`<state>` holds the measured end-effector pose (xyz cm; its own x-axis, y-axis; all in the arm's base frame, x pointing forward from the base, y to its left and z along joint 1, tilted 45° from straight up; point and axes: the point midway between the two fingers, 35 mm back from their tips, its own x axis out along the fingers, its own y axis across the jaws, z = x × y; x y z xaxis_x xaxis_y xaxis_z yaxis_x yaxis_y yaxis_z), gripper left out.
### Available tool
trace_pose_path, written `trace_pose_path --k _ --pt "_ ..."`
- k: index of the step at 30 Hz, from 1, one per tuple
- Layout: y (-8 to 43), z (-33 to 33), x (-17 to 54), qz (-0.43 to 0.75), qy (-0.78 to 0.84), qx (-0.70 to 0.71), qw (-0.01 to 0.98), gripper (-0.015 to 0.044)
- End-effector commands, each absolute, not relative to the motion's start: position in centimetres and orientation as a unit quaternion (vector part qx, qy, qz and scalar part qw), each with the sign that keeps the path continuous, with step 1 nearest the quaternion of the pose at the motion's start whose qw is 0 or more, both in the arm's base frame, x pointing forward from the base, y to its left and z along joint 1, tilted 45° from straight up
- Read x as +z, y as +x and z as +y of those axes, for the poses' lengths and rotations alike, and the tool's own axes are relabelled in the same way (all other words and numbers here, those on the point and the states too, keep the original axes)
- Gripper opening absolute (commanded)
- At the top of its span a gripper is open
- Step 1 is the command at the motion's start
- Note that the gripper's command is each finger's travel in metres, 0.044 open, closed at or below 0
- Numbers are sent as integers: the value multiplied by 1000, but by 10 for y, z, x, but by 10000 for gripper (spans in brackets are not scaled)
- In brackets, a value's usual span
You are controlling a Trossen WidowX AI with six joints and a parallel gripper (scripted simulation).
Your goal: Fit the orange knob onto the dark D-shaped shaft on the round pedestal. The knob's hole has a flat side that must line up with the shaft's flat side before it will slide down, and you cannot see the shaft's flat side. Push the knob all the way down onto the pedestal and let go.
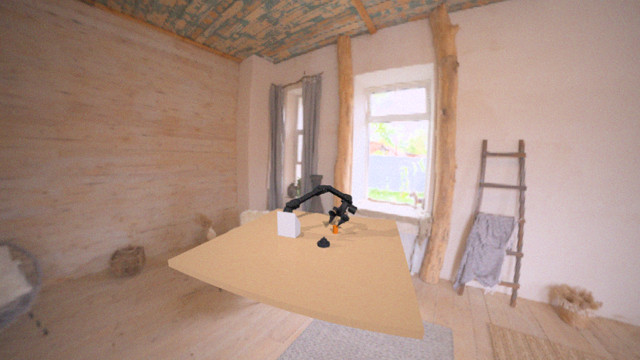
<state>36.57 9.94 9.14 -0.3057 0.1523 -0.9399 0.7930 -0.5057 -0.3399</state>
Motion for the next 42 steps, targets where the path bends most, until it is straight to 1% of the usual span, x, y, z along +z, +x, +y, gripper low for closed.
trace_pose_path --k 1,7,14,18,31,32,34,42 --pt "359 72 118 427 563 -664 242 440" --pt "359 72 117 432 576 -655 228 440" --pt "362 64 120 478 698 -526 92 440" --pt "360 57 128 492 746 -447 41 440" --pt "360 57 129 493 748 -443 39 440" --pt "360 57 129 497 748 -439 45 440" --pt "360 57 129 524 743 -405 94 440" --pt "360 57 128 640 650 -172 373 440"
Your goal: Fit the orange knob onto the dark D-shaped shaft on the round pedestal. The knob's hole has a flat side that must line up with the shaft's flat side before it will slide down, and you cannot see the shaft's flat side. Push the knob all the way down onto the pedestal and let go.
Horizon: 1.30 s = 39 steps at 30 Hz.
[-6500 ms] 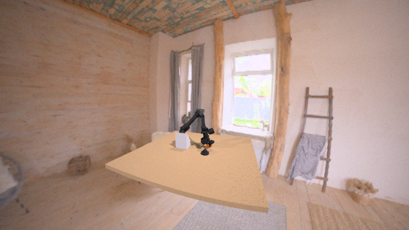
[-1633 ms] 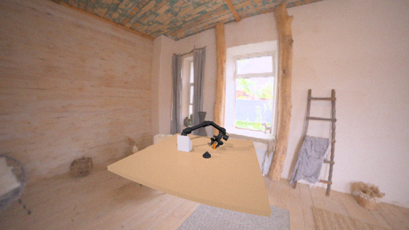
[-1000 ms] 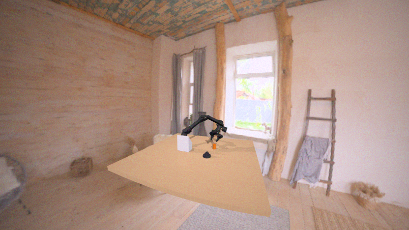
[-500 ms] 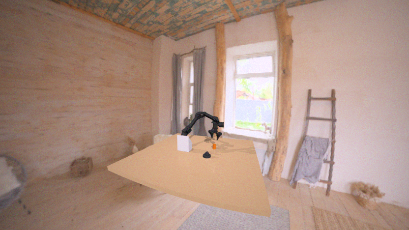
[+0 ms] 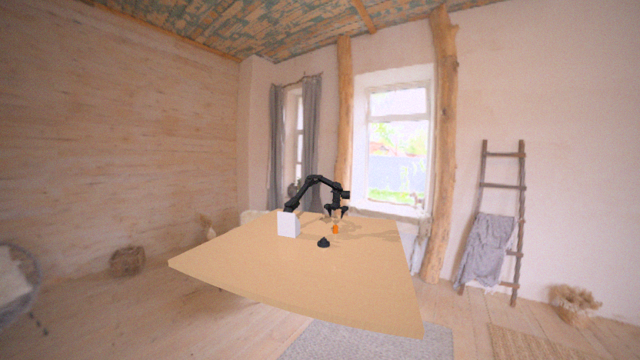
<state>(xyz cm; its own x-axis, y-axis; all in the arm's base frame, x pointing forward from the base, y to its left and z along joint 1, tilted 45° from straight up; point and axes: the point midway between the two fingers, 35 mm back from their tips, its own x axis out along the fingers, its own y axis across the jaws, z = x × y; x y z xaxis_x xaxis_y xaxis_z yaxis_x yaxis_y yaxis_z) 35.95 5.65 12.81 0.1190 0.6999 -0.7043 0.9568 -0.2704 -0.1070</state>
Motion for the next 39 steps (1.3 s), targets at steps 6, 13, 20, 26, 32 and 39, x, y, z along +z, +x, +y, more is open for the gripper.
trace_pose_path --k 6,13,20,26,32,39 --pt "360 57 128 662 521 12 538 440" --pt "360 57 128 651 424 122 618 440" --pt "360 57 128 632 347 199 664 440" --pt "360 57 128 632 347 199 664 440" --pt "360 57 128 632 347 199 664 440" --pt "360 57 128 632 347 199 664 440"
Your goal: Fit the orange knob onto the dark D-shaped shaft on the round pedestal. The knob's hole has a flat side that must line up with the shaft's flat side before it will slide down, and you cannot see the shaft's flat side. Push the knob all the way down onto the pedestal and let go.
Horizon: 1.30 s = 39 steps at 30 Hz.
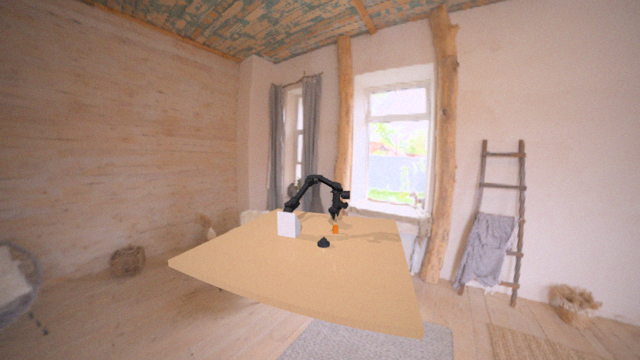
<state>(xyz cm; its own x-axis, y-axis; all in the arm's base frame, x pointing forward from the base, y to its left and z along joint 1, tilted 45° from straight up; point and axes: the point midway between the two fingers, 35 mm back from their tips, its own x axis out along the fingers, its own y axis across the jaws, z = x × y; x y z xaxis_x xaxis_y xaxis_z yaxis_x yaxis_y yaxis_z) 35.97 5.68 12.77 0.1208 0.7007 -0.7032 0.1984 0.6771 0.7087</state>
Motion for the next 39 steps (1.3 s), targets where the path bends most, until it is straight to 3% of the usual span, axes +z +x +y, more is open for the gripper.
trace_pose_path --k 1,39 --pt "360 59 126 632 347 199 664 440" --pt "372 116 69 631 347 200 664 440"
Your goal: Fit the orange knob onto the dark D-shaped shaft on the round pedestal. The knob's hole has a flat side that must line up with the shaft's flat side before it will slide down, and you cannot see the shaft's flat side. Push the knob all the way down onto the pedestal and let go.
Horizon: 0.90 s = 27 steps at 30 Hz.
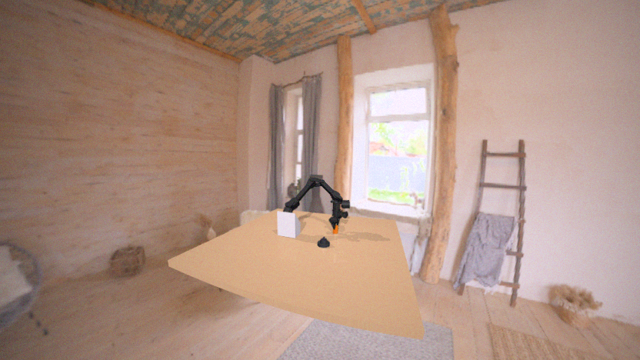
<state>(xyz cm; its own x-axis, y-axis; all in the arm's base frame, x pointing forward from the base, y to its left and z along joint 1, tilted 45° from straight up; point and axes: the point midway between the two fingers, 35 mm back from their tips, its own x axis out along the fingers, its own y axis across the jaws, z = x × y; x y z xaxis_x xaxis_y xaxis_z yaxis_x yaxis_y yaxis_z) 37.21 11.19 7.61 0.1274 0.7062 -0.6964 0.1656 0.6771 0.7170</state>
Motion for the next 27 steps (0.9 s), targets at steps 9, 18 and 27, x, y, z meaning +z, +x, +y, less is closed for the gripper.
trace_pose_path --k 9,18,27 --pt "373 127 59 631 347 201 664 440" --pt "374 138 49 631 348 201 663 440" --pt "374 140 48 631 348 201 663 282"
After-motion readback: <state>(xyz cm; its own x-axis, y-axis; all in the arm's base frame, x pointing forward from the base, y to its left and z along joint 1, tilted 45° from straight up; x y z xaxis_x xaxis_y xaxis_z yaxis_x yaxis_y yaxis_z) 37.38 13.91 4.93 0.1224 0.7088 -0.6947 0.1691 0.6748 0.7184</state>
